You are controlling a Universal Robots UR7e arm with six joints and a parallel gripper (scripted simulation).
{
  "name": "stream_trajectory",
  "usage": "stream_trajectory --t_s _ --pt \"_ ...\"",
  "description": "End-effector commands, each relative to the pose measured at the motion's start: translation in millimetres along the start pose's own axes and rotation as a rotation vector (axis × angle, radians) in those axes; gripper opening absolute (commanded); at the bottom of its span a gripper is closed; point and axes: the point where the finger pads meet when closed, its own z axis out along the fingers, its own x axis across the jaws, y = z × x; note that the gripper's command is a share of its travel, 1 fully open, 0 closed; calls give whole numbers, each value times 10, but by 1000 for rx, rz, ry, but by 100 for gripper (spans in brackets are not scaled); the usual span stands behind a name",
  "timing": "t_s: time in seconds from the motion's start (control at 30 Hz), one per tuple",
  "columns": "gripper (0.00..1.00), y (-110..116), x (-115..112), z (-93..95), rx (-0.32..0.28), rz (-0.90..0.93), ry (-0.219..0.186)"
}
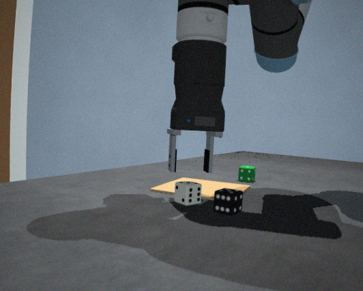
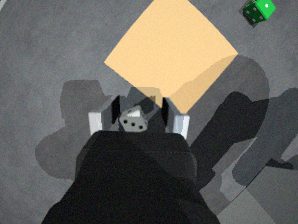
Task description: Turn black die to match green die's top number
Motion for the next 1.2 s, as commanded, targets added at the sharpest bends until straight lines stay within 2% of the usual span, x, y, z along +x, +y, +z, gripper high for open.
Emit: stream_trajectory --t_s 0.0,0.37,1.17 --pt "100 110 -121 -1 1 2 1" --pt "100 198 -207 -1 1 2 1" --pt "100 203 -212 -1 1 2 1"
